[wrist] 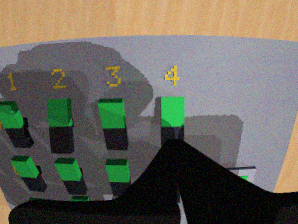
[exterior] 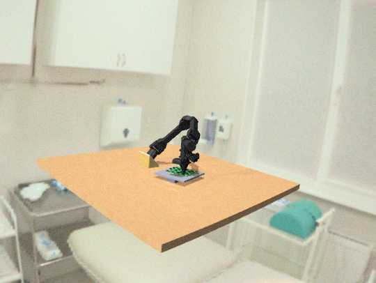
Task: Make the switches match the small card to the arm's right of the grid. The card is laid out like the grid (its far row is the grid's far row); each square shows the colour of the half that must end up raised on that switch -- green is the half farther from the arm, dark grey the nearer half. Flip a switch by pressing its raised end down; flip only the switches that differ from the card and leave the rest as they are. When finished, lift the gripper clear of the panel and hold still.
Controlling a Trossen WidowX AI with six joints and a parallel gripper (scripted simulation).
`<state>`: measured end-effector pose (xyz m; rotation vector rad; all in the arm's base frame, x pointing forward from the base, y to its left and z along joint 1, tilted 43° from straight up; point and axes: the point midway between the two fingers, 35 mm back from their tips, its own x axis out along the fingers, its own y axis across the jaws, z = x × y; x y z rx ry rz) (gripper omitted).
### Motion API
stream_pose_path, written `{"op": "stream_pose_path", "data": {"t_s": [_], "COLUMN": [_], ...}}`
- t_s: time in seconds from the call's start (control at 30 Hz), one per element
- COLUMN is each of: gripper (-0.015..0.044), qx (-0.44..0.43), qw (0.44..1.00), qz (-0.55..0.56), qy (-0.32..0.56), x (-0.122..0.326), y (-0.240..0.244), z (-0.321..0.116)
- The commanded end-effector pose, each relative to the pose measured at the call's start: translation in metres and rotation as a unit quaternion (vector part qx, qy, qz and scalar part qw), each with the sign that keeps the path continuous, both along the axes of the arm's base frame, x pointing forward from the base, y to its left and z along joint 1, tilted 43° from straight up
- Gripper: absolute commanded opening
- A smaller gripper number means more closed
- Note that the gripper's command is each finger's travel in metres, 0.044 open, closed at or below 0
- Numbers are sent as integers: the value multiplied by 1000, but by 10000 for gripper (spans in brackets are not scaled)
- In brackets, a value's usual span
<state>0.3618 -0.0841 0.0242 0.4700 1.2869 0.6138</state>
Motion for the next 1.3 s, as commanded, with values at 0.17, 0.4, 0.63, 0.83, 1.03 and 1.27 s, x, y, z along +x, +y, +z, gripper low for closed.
{"op": "stream_pose_path", "data": {"t_s": [0.17,0.4,0.63,0.83,1.03,1.27], "gripper": [0,0,0,0,0,0], "qx": [3,3,3,3,3,3], "qw": [1000,1000,1000,1000,1000,1000], "qz": [-3,-3,-3,-3,-3,-3], "qy": [-1,-1,-1,-1,-1,-1], "x": [1,1,1,1,1,1], "y": [0,0,1,2,2,3], "z": [0,0,-1,-2,-2,-3]}}
